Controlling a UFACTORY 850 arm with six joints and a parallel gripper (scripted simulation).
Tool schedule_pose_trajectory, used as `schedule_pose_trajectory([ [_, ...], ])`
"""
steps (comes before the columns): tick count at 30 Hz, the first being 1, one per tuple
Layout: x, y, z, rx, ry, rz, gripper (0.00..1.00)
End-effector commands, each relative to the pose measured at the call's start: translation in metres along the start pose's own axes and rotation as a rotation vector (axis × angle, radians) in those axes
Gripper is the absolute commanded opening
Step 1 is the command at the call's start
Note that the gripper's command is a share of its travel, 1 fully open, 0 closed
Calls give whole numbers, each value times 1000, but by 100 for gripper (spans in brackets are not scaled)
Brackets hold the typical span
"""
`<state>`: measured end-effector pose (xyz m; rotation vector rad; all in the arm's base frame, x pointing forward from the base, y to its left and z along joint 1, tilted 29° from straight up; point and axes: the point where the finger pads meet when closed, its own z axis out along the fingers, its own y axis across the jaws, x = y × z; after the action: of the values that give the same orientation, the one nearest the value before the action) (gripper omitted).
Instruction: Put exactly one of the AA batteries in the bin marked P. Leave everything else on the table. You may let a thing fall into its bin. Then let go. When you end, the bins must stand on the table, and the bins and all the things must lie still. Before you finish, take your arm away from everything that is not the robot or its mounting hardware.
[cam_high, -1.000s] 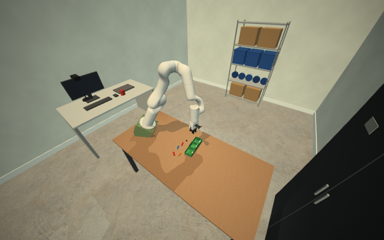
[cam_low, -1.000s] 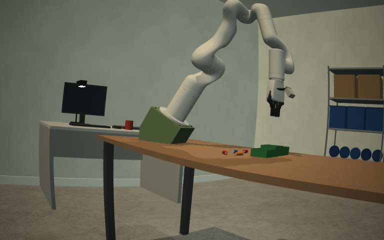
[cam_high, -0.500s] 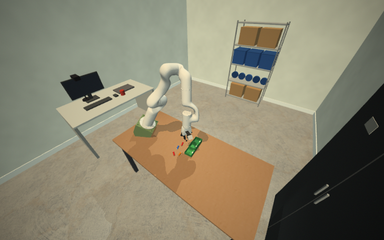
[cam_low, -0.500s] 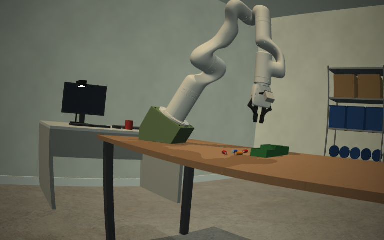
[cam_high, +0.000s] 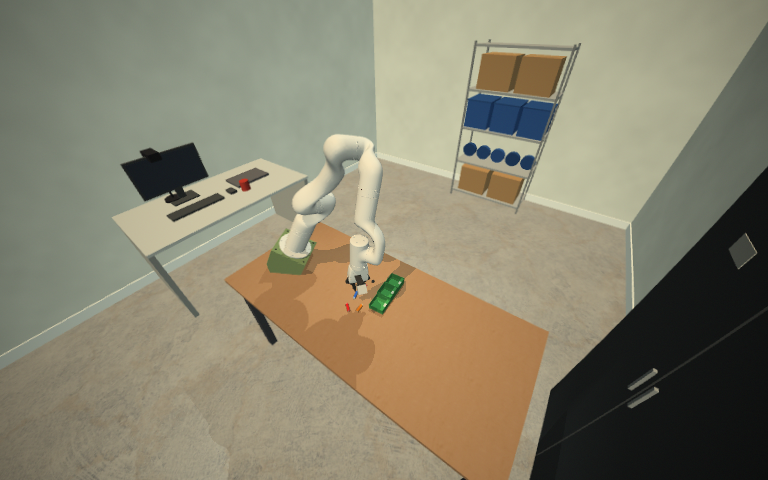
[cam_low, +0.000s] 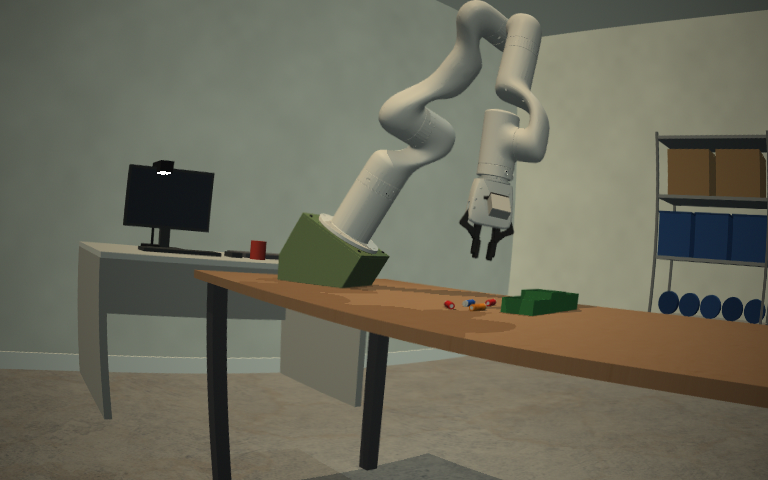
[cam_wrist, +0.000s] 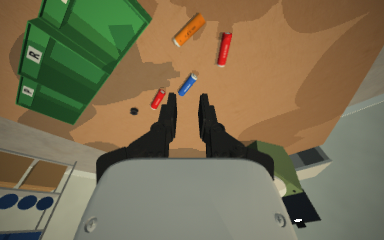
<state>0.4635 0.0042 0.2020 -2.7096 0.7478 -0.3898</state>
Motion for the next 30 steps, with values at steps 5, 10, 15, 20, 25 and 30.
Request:
schedule_pose_trajectory([
  [5, 21, 62, 30, 92, 36, -12, 28],
  [10, 26, 87, 39, 92, 36, -12, 28],
  [15, 26, 86, 39, 92, 36, -12, 28],
  [20, 24, 79, 38, 92, 36, -12, 28],
  [25, 23, 74, 38, 92, 36, -12, 28],
  [30, 22, 69, 38, 92, 36, -12, 28],
])
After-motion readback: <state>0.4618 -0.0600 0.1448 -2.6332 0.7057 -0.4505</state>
